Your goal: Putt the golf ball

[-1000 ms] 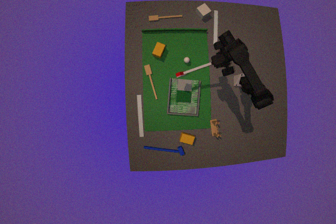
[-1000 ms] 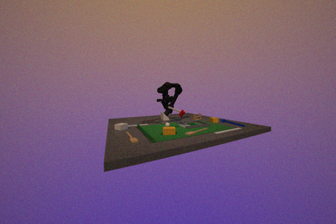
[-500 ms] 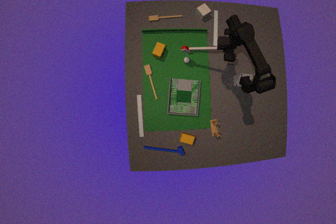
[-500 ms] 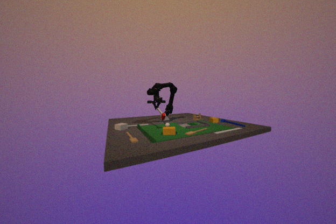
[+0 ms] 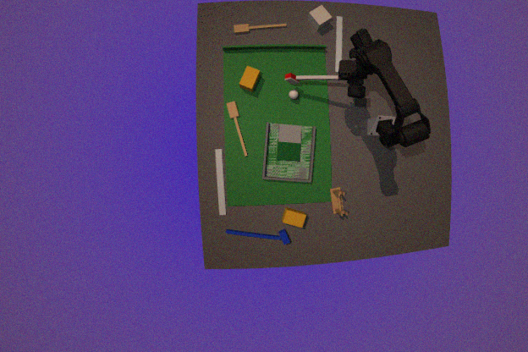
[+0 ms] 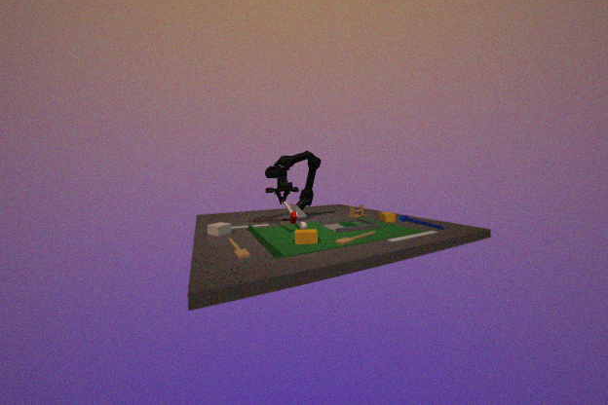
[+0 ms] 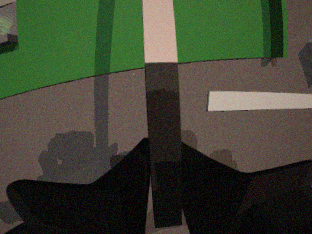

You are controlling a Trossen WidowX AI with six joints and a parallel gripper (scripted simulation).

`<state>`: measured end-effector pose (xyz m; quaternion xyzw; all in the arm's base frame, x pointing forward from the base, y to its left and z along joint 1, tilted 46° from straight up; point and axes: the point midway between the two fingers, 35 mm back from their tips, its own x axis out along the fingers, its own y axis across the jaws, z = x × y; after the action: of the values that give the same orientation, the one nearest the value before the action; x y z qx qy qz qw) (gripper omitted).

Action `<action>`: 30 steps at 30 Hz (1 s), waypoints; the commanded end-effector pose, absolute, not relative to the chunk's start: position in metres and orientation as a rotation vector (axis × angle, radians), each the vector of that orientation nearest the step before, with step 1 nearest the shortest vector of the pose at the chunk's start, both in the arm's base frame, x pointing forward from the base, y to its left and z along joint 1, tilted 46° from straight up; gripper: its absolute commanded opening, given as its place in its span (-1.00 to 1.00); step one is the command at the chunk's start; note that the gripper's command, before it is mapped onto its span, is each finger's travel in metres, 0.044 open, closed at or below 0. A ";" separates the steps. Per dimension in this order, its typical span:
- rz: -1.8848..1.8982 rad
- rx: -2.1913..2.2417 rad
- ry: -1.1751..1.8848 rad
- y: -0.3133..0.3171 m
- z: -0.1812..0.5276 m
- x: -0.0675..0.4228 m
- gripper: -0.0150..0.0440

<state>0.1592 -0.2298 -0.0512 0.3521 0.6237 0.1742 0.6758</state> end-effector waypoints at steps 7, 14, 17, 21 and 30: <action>0.393 0.801 1.396 -0.221 -0.061 0.162 -0.49; 0.393 0.801 1.396 -0.213 -0.069 0.164 -0.49; 0.393 0.801 1.396 -0.210 -0.072 0.165 -0.49; 0.393 0.801 1.395 -0.205 -0.077 0.166 -0.49; 0.392 0.791 1.401 -0.206 -0.076 0.165 -0.49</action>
<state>0.1656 -0.2058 -0.0761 0.3518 0.6232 0.1746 0.6762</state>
